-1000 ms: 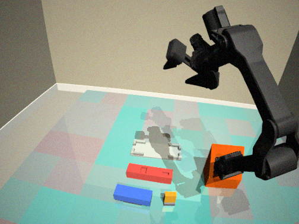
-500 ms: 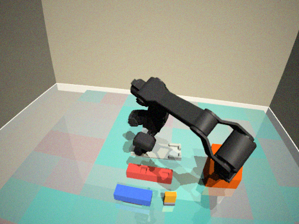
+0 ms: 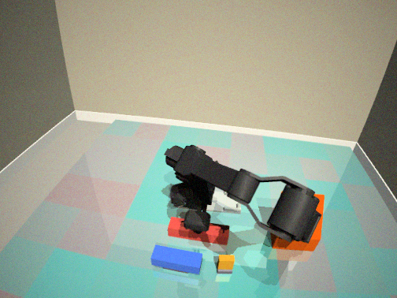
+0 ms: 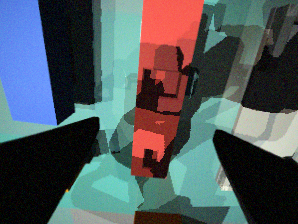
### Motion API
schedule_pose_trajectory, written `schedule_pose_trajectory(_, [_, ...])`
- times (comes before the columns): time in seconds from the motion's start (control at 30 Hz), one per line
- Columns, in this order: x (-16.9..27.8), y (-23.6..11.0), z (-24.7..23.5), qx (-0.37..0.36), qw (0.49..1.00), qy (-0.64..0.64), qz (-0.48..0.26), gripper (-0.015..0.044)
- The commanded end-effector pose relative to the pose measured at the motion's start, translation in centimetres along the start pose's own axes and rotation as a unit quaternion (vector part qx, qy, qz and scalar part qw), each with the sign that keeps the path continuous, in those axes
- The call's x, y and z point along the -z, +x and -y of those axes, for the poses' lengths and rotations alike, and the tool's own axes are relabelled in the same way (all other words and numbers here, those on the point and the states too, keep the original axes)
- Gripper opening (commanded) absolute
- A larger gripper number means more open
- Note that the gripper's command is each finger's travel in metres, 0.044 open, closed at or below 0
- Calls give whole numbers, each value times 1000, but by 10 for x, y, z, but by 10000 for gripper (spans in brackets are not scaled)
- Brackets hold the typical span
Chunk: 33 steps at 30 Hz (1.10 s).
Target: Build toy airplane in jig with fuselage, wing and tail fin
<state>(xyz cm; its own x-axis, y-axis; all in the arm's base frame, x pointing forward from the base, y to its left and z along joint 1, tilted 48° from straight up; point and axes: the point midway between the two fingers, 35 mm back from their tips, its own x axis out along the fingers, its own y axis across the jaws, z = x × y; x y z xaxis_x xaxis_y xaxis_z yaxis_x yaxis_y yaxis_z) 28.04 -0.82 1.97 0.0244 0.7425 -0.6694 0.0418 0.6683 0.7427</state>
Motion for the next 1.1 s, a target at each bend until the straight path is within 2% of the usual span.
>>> schedule_pose_trajectory(0.0, [-1, 6, 2, -1, 1000, 4, 7, 440])
schedule_pose_trajectory(1.07, [-2, 55, 2, -2, 1000, 4, 8, 440])
